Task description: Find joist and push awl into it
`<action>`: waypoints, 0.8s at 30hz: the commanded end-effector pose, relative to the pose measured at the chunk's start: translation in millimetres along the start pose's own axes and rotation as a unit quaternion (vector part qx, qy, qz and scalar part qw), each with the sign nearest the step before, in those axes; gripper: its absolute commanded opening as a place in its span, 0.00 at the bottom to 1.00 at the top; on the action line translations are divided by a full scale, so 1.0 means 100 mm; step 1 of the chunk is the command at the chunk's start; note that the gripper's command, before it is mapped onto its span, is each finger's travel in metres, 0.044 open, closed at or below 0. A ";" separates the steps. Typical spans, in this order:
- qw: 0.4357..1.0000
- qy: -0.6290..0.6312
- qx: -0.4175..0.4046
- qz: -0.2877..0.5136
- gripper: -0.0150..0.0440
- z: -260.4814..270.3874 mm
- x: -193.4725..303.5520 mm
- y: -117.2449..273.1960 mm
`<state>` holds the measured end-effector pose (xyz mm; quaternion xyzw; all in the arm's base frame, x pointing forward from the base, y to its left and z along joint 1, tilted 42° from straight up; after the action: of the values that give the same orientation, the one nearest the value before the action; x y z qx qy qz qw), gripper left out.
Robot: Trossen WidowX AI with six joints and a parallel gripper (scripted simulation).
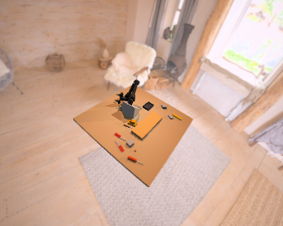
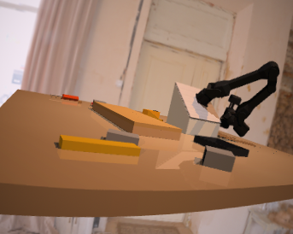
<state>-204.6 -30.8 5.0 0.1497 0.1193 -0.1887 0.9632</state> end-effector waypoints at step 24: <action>0.978 -0.089 0.146 -0.118 1.00 -0.02 -0.91 0.58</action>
<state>-259.3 44.3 39.0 0.2477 0.0198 -0.3182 0.9149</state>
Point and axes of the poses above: the point midway between the two fingers, 35 mm back from their tips, its own y axis back along the fingers, its own z axis across the jaws, x = y × z, the point moved 3 cm from there along y, back along the fingers, and after that the axes turned 3 degrees about -y, right-handed, at the moved point
